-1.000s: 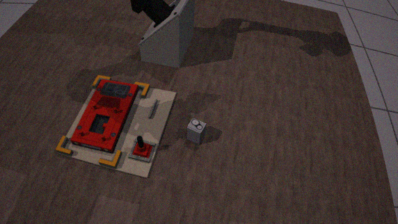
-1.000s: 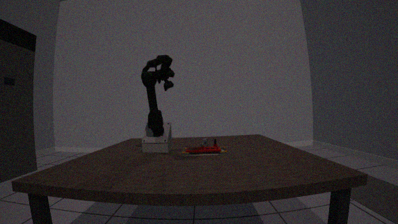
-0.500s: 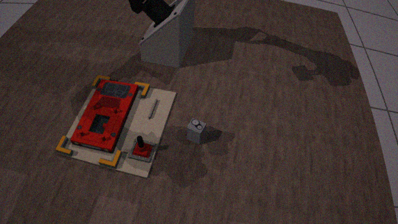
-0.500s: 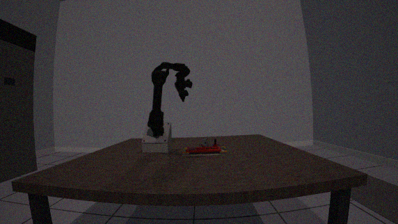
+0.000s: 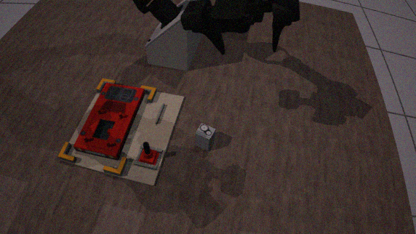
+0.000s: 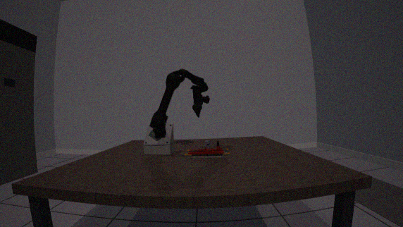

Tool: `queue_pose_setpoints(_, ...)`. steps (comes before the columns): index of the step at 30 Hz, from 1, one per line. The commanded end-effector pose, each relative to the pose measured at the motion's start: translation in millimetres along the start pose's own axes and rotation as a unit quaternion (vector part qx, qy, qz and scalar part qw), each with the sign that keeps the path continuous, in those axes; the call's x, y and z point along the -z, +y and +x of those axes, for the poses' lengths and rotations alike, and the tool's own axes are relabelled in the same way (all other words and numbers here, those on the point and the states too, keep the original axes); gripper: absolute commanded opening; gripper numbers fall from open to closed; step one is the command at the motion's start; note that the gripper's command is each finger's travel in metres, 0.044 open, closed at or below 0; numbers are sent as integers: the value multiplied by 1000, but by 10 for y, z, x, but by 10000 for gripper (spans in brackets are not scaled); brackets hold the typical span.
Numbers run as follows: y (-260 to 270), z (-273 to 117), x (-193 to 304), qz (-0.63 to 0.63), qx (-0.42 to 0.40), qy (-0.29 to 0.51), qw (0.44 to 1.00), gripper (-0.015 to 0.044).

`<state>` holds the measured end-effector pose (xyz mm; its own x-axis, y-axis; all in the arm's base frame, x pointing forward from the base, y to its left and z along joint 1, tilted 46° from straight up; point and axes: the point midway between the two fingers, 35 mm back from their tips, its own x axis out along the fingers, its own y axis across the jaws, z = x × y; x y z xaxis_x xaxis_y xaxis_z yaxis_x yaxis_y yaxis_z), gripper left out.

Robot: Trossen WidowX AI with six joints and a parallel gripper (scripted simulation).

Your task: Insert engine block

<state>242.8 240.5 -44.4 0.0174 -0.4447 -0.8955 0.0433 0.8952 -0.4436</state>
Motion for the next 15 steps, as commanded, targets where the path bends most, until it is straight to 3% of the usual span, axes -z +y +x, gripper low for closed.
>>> queue_pose_setpoints(1,-182,292,-183,37,47,-2,998,440)
queue_pose_setpoints(9,-695,917,-519,110,151,-8,982,440)
queue_pose_setpoints(15,-785,985,-560,115,160,-8,980,440)
